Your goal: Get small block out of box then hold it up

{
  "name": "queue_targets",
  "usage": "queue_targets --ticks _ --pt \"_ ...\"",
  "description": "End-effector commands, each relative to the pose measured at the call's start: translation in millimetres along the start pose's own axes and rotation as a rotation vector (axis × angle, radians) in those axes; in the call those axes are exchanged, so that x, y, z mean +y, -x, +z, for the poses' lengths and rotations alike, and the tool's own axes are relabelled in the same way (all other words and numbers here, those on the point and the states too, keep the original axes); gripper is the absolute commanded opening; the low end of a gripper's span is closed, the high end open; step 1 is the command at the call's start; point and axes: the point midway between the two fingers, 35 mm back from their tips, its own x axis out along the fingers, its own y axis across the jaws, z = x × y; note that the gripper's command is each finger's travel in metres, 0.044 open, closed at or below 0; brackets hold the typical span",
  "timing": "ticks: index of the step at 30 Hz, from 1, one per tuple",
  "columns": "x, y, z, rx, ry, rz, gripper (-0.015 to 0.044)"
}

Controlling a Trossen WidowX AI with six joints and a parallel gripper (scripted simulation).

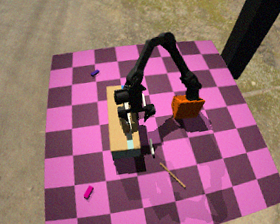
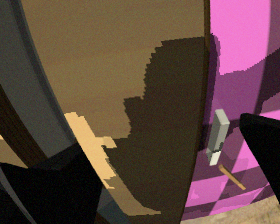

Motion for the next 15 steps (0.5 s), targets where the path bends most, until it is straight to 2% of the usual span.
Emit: queue_targets --ticks 1,15 --pt "-1.3 -1.6 -2.2 0.002 0.004 -0.005 0.0400" --pt "-1.4 -6.2 -15.5 0.003 0.004 -0.005 0.0400"
